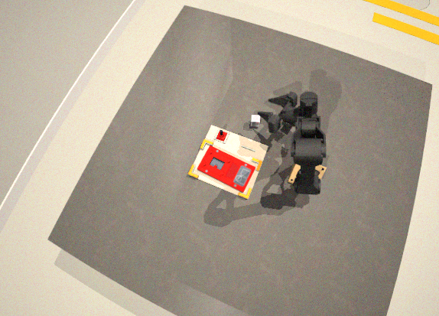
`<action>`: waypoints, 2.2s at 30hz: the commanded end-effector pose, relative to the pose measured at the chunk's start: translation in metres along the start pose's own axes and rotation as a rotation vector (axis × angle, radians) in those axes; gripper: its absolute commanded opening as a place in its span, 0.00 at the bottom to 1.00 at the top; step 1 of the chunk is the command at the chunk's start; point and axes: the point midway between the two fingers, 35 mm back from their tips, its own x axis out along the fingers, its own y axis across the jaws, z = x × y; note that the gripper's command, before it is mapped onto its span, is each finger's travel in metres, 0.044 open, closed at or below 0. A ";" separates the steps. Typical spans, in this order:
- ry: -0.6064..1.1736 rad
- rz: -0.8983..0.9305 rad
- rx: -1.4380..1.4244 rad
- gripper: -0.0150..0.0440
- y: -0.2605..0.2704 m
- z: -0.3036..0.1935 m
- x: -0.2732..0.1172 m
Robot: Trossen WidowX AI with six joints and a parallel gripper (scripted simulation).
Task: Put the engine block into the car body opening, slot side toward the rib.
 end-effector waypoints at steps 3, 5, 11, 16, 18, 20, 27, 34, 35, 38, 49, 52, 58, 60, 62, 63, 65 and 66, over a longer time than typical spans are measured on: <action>-0.008 0.007 0.051 1.00 0.003 -0.001 0.002; -0.018 0.018 0.119 1.00 0.006 -0.001 0.004; -0.047 0.053 0.321 1.00 0.016 -0.003 0.010; -0.068 0.087 0.488 1.00 0.023 -0.005 0.015; -0.076 0.102 0.555 1.00 0.026 -0.005 0.016; -0.083 0.118 0.621 1.00 0.028 -0.006 0.018; -0.104 0.179 0.854 1.00 0.036 -0.008 0.024; -0.116 0.251 1.083 1.00 0.043 -0.010 0.030; -0.116 0.263 1.115 1.00 0.044 -0.011 0.031; -0.117 0.298 1.211 1.00 0.046 -0.013 0.034; -0.104 0.438 1.565 1.00 0.052 -0.015 0.041; -0.095 0.480 1.660 1.00 0.053 -0.016 0.042; -0.067 0.569 1.845 1.00 0.054 -0.017 0.044; -0.055 0.600 1.905 1.00 0.054 -0.017 0.045; -0.042 0.634 1.964 1.00 0.054 -0.017 0.045; -0.035 0.650 1.993 1.00 0.054 -0.017 0.046; -0.019 0.685 2.050 1.00 0.053 -0.017 0.046; -0.010 0.702 2.079 1.00 0.053 -0.018 0.046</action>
